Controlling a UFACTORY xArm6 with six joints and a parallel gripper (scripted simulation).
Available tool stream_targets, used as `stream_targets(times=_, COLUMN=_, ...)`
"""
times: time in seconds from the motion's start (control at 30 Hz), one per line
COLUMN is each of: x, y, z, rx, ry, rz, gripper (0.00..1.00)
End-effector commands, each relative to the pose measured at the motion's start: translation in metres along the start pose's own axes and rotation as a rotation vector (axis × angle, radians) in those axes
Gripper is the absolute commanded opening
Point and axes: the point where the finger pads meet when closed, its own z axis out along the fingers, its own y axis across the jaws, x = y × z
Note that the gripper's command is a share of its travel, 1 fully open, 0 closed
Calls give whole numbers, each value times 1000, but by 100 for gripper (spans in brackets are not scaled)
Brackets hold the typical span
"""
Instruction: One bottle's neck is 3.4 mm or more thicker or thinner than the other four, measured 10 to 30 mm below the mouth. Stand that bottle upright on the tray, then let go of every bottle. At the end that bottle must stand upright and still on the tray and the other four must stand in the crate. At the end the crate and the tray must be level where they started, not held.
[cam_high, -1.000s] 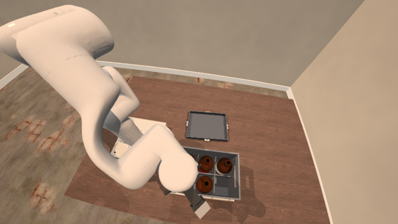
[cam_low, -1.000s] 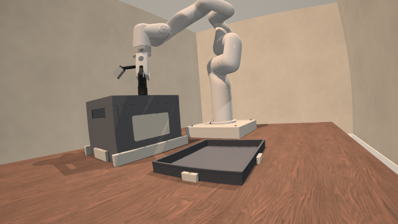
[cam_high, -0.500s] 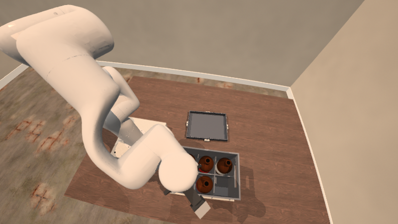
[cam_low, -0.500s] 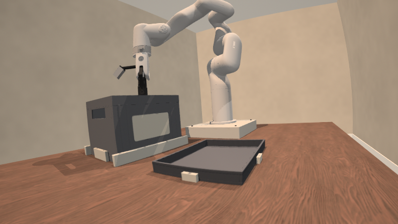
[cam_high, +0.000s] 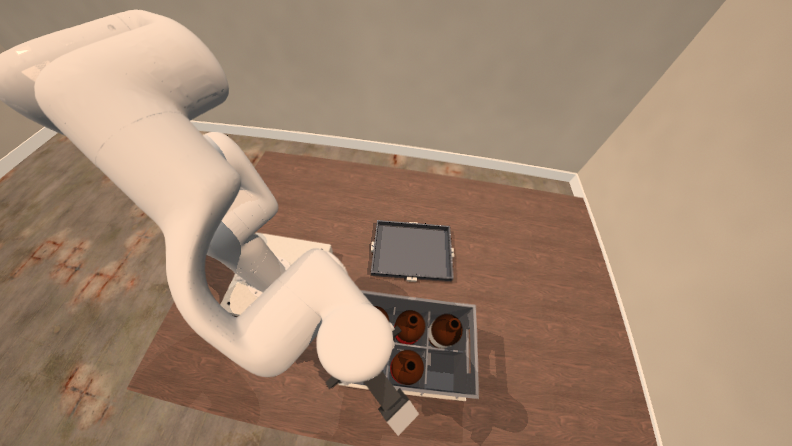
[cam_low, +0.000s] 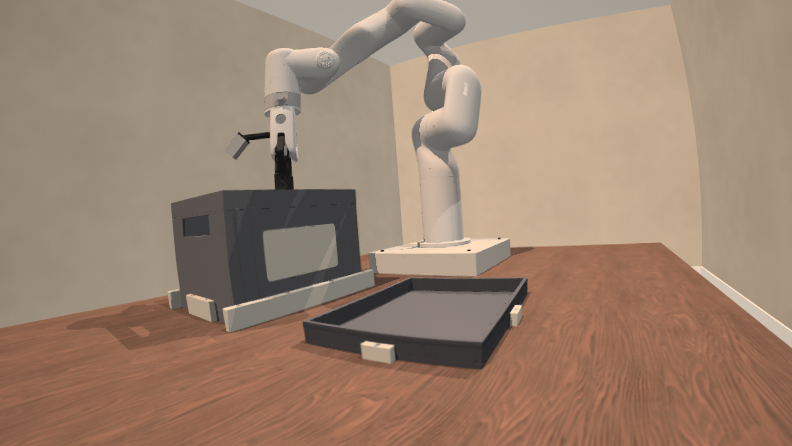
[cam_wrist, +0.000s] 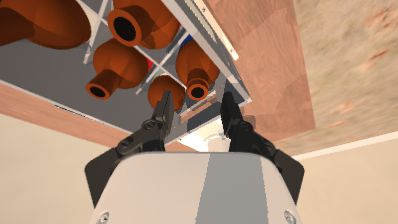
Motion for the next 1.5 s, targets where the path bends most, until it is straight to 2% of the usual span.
stream_targets(times=0.0, x=1, y=0, z=1, rx=1, ry=4, rz=0, gripper=65)
stream_targets(times=1.0, x=1, y=0, z=30, rx=1, ry=4, rz=0, gripper=65)
stream_targets(times=1.47, x=1, y=0, z=35, rx=1, ry=4, rz=0, gripper=65)
